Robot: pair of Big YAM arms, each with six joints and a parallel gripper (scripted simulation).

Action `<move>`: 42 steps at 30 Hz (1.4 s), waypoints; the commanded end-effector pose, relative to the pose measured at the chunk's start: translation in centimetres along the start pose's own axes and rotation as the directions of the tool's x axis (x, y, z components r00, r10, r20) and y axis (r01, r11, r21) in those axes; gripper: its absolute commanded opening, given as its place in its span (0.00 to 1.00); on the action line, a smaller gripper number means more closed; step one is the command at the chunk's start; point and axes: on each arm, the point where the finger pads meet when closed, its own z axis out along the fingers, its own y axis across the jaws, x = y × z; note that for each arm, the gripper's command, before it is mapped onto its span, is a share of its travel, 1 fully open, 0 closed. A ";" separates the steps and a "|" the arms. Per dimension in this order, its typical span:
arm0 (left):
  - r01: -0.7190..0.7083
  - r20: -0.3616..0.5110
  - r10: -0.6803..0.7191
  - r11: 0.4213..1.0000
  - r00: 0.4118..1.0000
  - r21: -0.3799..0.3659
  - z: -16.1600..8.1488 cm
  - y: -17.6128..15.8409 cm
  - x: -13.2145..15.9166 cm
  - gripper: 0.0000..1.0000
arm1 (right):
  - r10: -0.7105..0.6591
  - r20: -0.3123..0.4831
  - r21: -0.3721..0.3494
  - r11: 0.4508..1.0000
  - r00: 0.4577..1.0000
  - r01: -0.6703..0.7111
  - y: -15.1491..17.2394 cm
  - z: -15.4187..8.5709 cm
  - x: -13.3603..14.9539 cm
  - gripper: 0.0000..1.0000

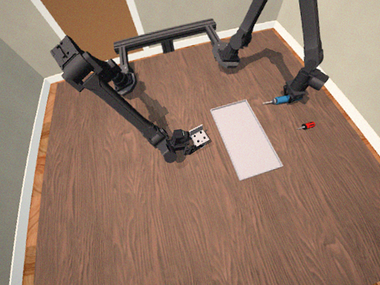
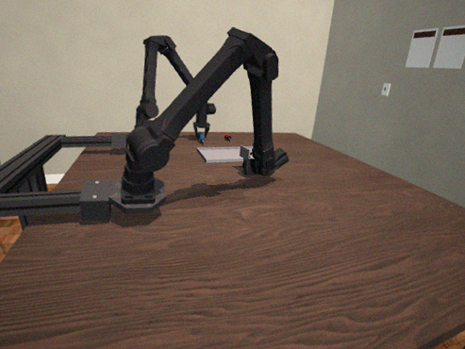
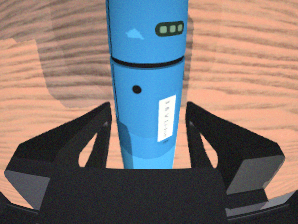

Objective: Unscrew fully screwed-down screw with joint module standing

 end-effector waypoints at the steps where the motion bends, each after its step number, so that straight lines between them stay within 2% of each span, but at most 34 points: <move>1: 0.000 0.014 0.000 1.000 1.000 0.024 -0.7 -0.9 -0.8 0.55 | -0.023 0.009 0.014 1.000 1.000 0.023 -1.1 0.0 -0.9 0.59; 2: 0.000 0.014 0.000 1.000 1.000 0.024 -0.7 -0.9 -0.8 0.46 | -0.023 0.009 0.014 1.000 1.000 0.023 -1.1 0.0 -0.9 0.59; 42: 0.000 0.014 0.000 1.000 1.000 0.024 -0.7 -0.9 -0.8 0.44 | -0.023 0.009 0.014 1.000 1.000 0.023 -1.1 0.0 -0.9 0.59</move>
